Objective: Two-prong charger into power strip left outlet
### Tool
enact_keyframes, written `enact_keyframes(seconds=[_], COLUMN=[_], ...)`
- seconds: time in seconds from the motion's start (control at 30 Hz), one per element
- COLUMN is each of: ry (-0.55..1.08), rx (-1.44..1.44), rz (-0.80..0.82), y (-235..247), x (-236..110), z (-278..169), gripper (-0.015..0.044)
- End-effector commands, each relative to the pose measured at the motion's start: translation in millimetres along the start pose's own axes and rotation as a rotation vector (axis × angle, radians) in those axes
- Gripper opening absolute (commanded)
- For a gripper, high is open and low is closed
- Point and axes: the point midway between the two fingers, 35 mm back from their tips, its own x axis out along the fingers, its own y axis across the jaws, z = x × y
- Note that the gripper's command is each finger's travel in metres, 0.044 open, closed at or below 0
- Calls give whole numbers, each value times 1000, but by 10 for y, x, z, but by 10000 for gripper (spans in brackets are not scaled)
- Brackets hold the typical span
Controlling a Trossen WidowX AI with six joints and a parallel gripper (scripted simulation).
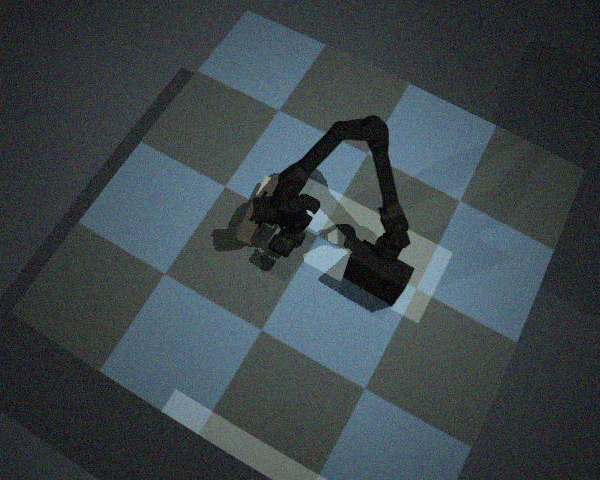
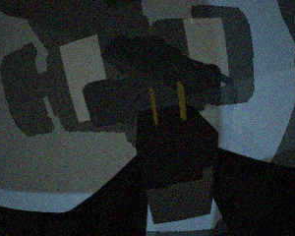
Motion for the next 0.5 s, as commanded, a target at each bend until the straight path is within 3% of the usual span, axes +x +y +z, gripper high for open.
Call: enact_keyframes(seconds=[0.0,0.47], ry=[-6,-6], rx=[-32,-55], rz=[-4,-5], y=[4,33], x=[19,18], z=[53,195], gripper=[0,0])
